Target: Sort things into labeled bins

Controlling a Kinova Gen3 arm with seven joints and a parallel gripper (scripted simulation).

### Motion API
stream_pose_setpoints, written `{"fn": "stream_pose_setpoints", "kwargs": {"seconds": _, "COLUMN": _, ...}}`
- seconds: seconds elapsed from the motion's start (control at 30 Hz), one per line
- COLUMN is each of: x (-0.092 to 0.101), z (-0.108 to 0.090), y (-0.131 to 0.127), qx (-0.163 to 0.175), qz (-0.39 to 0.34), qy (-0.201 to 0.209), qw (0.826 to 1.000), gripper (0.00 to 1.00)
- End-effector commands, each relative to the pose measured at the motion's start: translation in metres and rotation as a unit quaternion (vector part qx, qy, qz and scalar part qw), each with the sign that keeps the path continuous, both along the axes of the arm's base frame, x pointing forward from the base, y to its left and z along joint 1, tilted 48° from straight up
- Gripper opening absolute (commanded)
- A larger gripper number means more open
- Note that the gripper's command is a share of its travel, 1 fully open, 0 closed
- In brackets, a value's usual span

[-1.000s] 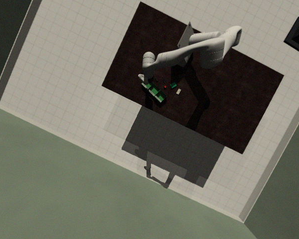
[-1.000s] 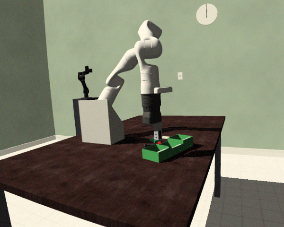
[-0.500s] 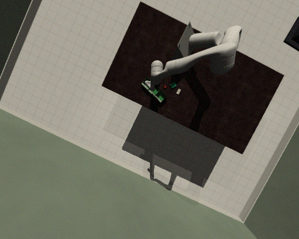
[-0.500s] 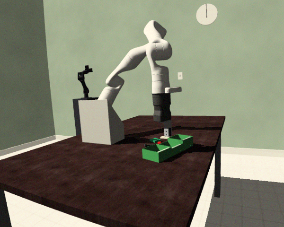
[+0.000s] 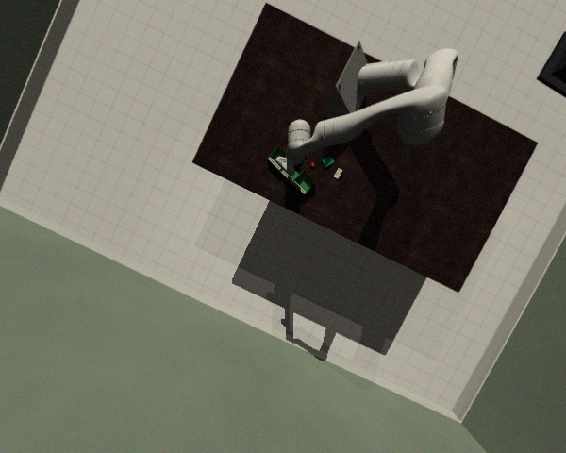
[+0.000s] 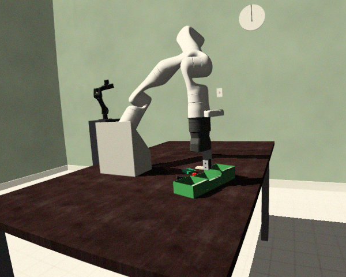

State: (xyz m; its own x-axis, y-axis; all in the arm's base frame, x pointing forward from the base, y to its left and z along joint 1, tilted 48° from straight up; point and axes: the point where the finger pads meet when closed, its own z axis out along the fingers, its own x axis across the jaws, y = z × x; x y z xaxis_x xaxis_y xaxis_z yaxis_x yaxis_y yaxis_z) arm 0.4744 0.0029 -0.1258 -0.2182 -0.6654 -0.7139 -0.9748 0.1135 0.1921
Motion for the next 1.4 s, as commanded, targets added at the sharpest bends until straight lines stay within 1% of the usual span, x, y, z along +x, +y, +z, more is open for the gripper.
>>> {"fn": "stream_pose_setpoints", "kwargs": {"seconds": 0.0, "x": -0.003, "z": -0.006, "y": 0.007, "qx": 0.001, "qz": 0.002, "qy": 0.003, "qw": 1.000, "gripper": 0.31}}
{"fn": "stream_pose_setpoints", "kwargs": {"seconds": 0.07, "x": -0.003, "z": -0.006, "y": 0.007, "qx": 0.001, "qz": 0.002, "qy": 0.003, "qw": 1.000, "gripper": 0.31}}
{"fn": "stream_pose_setpoints", "kwargs": {"seconds": 0.47, "x": -0.004, "z": -0.028, "y": 0.031, "qx": 0.001, "qz": 0.002, "qy": 0.003, "qw": 1.000, "gripper": 0.31}}
{"fn": "stream_pose_setpoints", "kwargs": {"seconds": 1.37, "x": -0.004, "z": -0.028, "y": 0.031, "qx": 0.001, "qz": 0.002, "qy": 0.003, "qw": 1.000, "gripper": 0.31}}
